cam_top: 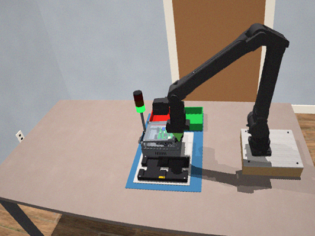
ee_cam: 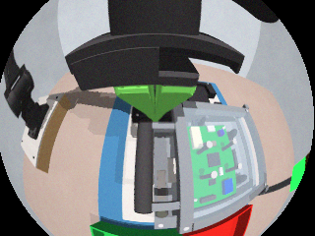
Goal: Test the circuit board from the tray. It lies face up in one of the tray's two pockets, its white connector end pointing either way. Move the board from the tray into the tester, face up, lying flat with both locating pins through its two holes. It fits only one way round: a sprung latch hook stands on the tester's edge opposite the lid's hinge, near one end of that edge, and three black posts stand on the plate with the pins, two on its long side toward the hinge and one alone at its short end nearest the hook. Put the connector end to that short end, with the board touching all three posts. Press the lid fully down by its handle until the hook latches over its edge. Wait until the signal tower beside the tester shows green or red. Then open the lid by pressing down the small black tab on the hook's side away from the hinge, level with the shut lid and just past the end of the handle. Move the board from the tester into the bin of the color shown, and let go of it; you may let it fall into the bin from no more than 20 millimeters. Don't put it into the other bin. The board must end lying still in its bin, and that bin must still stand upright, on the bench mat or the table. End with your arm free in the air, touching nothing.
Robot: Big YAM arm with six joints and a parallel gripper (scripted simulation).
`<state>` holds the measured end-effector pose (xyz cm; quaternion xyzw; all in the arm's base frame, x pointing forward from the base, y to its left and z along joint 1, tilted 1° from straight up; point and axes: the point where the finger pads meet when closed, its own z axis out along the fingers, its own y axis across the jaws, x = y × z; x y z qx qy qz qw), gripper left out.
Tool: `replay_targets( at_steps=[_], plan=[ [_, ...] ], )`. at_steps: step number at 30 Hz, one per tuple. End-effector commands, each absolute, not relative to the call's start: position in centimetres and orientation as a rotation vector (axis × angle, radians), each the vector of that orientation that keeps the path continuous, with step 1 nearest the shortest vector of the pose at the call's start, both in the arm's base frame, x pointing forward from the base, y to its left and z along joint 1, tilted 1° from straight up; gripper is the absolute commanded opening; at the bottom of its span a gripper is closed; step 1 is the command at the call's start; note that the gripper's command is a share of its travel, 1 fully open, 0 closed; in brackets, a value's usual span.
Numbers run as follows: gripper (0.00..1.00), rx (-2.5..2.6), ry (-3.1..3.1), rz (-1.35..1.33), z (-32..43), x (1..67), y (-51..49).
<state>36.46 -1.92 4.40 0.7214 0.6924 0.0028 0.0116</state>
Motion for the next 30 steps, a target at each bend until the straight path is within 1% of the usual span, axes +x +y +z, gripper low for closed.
replay_targets(
  at_steps=[1,9,10,12,20,22,23,30],
  plan=[
    [0.00,2.253,2.152,0.004,2.9,36.8,-2.5],
    [0.00,2.253,2.152,0.004,3.4,36.8,-2.5],
    [0.00,2.240,2.139,0.031,4.9,38.1,-2.5],
    [0.00,2.220,2.120,0.069,8.1,38.8,-2.5],
    [0.00,2.218,2.118,0.074,13.5,38.5,-2.1],
    [0.00,2.235,2.135,0.040,12.6,38.5,-2.1],
    [0.00,2.262,2.162,-0.016,10.8,36.4,-2.0],
    [0.00,2.253,2.153,0.003,11.4,36.3,-2.0]
  ],
)
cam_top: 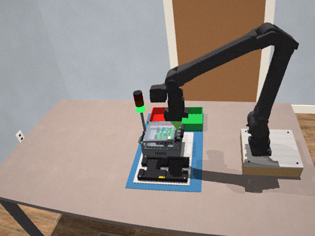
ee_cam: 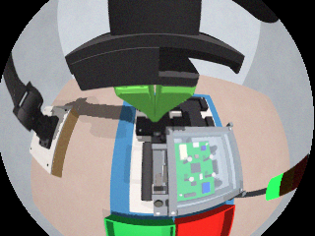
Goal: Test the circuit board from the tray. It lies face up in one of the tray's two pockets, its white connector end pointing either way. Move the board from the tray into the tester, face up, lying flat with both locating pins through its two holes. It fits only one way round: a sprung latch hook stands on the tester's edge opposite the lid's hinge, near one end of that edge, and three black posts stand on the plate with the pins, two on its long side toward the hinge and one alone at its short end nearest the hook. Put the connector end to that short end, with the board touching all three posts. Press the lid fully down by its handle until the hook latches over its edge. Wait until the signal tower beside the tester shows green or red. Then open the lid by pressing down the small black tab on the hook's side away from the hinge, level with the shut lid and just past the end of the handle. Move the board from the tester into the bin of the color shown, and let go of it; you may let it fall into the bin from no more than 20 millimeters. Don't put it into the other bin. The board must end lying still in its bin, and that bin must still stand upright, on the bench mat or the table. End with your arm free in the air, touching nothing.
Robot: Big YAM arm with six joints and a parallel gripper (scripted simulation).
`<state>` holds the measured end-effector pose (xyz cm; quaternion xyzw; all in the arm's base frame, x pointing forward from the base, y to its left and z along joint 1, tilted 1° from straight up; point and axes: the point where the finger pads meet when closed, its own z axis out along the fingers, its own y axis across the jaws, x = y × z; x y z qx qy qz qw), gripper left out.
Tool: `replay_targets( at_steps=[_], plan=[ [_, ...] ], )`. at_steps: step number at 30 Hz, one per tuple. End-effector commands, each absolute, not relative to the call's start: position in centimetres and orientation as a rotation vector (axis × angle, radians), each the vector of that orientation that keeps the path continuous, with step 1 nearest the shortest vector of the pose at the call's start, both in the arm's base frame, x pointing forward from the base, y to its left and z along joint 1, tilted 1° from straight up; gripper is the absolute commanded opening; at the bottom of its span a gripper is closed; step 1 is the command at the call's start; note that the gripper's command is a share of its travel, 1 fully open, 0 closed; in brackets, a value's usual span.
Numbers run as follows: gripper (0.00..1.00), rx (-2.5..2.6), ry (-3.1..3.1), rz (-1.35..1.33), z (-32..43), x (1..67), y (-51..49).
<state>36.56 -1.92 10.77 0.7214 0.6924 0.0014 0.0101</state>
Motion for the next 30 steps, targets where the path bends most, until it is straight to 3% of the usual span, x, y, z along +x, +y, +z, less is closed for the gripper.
replay_targets(
  at_steps=[1,12,13,30],
  plan=[
    [0.00,2.251,2.151,0.007,11.51,36.28,-2.01],
    [0.00,2.256,2.156,-0.004,11.16,36.31,-2.02],
    [0.26,2.256,2.156,-0.004,11.16,36.31,-2.02],
    [0.26,2.256,2.156,-0.004,11.16,36.31,-2.02]
  ],
)
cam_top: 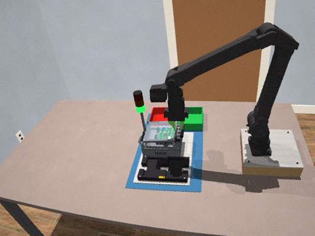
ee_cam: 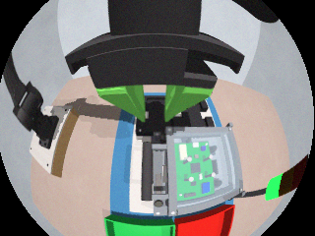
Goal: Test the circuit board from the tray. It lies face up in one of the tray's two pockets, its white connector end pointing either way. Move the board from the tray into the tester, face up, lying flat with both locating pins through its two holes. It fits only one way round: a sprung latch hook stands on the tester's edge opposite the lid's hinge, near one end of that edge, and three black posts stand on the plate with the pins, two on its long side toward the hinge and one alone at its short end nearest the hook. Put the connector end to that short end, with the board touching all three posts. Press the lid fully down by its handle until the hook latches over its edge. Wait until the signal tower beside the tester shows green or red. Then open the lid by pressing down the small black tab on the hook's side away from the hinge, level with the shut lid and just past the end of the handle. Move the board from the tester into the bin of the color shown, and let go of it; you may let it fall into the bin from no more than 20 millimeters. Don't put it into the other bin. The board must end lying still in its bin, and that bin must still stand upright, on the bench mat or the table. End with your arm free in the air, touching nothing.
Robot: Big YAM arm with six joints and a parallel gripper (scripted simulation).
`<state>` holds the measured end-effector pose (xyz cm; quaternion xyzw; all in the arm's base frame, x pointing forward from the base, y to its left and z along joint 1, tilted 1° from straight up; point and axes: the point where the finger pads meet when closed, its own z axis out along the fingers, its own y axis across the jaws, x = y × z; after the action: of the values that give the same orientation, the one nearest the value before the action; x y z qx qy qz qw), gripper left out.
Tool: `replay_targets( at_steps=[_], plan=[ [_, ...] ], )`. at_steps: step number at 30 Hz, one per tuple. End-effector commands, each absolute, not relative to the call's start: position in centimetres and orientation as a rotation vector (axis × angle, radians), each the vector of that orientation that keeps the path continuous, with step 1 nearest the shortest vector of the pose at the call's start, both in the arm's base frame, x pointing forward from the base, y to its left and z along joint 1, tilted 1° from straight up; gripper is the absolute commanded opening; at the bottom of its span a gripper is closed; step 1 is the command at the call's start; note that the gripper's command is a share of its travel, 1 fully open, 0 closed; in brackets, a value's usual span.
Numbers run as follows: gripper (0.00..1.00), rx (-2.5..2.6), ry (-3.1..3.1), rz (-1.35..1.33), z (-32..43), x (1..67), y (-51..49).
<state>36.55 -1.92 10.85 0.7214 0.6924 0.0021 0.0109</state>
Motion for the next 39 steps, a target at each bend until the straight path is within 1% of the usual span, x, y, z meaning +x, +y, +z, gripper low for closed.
replay_targets(
  at_steps=[1,18,39],
  plan=[
    [0.26,2.256,2.156,-0.004,11.2,36.3,-2.0],
    [0.26,2.257,2.156,-0.004,11.1,36.3,-2.1],
    [0.26,2.250,2.157,0.003,11.4,35.1,-7.7]
  ],
)
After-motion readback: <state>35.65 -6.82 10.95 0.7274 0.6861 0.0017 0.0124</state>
